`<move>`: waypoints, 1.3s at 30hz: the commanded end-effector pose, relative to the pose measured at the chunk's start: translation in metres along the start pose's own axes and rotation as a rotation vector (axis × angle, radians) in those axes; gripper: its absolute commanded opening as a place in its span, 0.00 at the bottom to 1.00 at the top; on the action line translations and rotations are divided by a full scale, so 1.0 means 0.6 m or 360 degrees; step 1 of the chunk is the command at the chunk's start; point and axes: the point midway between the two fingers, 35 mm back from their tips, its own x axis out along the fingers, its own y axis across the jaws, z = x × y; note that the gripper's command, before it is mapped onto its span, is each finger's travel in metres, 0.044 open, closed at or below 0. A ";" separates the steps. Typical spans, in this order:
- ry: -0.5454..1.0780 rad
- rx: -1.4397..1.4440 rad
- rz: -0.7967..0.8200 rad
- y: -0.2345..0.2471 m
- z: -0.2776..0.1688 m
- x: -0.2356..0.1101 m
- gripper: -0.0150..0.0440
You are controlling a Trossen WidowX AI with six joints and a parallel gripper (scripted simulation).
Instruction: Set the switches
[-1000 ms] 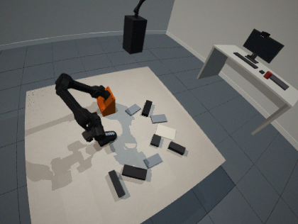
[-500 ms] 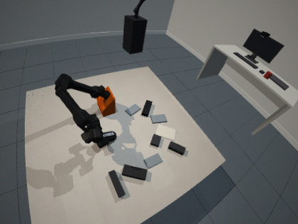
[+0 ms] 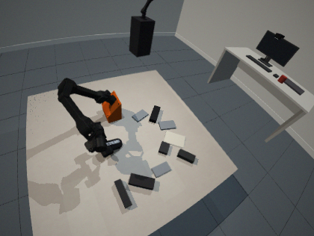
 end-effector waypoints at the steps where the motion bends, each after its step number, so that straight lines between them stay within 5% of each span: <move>1: 0.0023 -0.0022 -0.0008 -0.003 -0.005 0.009 0.83; 39: 0.0021 -0.0022 -0.0008 -0.004 0.016 0.055 0.83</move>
